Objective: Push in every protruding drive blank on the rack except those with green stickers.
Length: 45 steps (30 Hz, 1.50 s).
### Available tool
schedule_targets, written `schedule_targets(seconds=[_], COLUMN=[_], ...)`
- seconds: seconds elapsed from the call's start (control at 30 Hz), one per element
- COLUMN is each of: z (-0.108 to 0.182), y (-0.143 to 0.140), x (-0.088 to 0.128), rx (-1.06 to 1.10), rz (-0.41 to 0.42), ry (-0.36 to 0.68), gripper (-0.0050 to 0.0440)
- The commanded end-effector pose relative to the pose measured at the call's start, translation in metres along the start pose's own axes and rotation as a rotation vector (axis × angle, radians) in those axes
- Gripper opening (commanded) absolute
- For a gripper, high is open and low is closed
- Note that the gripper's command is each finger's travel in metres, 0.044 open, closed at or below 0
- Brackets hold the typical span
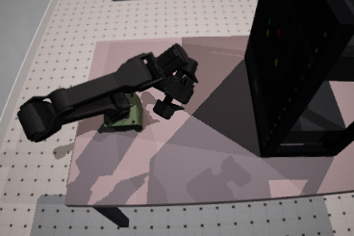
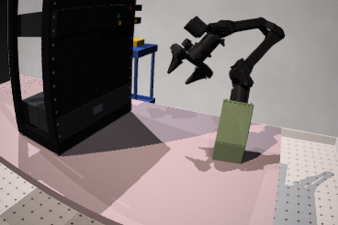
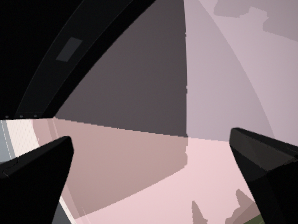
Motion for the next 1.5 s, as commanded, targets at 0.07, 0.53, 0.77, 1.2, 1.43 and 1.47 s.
schedule_targets(seconds=[0.07, 0.53, 0.77, 1.2, 1.43, 1.47], z=[-0.008, -0.022, -0.027, -0.037, -0.041, -0.042], y=[0.009, 0.032, 0.042, 0.063, 0.074, 0.075], x=[0.002, 0.008, 0.012, 0.026, 0.036, 0.037], rx=[0.137, 0.537, 0.700, 1.069, 1.259, 1.288], rz=[-0.030, -0.049, -0.037, 0.043, 0.117, 0.131], ry=[-0.067, -0.248, -0.328, -0.514, -0.609, -0.623], gripper=[0.0440, 0.0440, 0.0440, 0.0440, 0.0440, 0.0440])
Point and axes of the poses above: the point midway between the two fingers, 35 mm back from their tips, its own x axis back along the fingers, its own y axis across the jaws, z = x × y, the point moved 5 cm from there along x, back along the fingers, and after that the axes turned 12 degrees about x, right-handed, at the moved point
